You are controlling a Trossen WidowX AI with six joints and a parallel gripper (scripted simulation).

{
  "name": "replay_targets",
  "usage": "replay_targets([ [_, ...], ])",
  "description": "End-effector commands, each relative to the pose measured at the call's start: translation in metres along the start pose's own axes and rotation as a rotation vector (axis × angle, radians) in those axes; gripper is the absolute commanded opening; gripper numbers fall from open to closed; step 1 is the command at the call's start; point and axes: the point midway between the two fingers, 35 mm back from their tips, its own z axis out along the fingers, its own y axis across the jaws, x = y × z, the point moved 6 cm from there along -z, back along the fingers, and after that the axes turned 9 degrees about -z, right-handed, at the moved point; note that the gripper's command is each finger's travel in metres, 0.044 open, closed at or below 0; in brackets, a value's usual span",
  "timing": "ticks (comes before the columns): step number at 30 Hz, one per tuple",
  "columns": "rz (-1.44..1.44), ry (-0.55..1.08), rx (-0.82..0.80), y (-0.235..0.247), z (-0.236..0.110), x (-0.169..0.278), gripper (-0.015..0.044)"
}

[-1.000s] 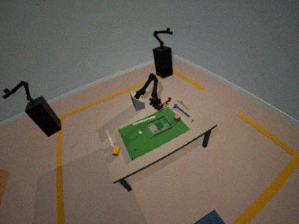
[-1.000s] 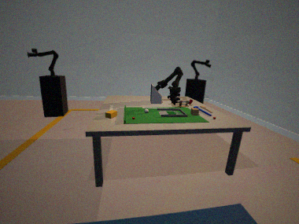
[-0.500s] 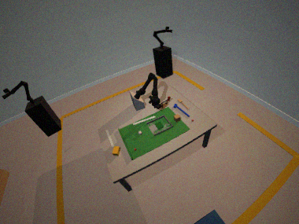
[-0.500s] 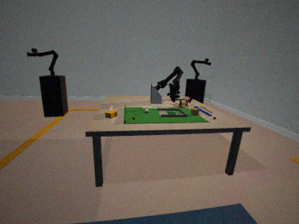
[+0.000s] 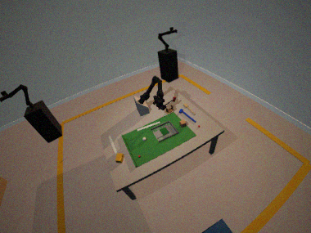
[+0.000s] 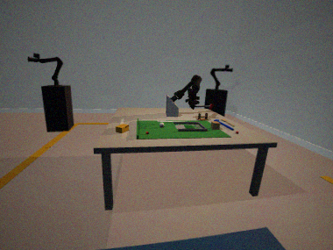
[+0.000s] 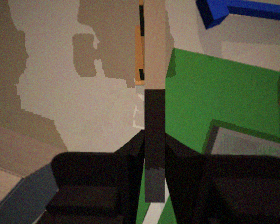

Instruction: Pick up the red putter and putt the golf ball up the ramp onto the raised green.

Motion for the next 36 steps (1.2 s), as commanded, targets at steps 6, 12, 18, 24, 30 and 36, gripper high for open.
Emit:
replay_targets([
  [6,0.113,0.044,0.009,-0.008,-0.007,0.02,0.0],
  [12,0.267,0.096,0.025,-0.016,-0.018,0.049,0.0],
  [18,0.422,0.138,0.047,-0.02,-0.031,0.08,0.0],
  [24,0.577,0.174,0.069,-0.019,-0.045,0.112,0.0],
  [30,0.733,0.204,0.092,-0.014,-0.059,0.144,0.0],
  [36,0.889,0.227,0.115,-0.005,-0.073,0.176,0.0],
])
